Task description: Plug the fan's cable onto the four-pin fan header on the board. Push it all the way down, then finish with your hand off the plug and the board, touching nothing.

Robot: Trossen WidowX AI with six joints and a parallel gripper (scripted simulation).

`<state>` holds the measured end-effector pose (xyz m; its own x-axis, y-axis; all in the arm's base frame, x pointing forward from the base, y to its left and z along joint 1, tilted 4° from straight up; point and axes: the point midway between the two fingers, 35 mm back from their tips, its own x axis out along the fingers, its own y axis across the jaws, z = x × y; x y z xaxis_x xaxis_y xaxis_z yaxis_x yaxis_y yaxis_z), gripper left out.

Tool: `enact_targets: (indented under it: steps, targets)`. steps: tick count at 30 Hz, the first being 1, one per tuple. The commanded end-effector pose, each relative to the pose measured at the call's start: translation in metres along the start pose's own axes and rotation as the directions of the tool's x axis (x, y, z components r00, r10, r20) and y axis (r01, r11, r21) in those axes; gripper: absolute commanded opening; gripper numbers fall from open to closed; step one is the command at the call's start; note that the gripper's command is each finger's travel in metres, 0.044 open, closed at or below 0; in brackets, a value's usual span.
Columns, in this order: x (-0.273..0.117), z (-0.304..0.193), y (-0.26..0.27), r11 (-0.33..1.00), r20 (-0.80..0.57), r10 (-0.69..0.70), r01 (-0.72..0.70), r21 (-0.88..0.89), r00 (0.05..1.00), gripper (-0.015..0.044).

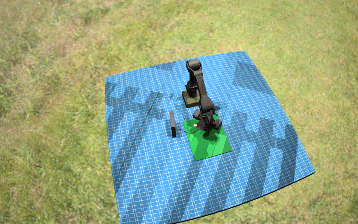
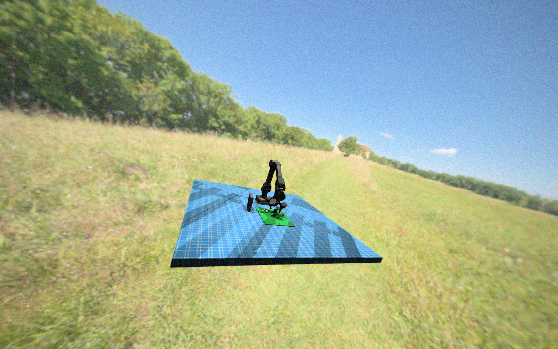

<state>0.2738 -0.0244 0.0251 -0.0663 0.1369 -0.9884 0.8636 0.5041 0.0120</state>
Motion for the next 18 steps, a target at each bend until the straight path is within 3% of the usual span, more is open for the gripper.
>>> enact_targets:
  steps: [1, 7, 18]
  targets:
    - [0.0000, 0.0000, 0.0000, 1.000, 0.000, 0.000, 0.000, 0.000, 1.000, 0.0414]
    - [0.0000, 0.0000, 0.0000, 1.000, 0.000, 0.000, 0.000, 0.000, 1.000, 0.0256]
    - [0.0000, 0.0000, 0.0000, 1.000, 0.000, 0.000, 0.000, 0.000, 1.000, 0.0183]
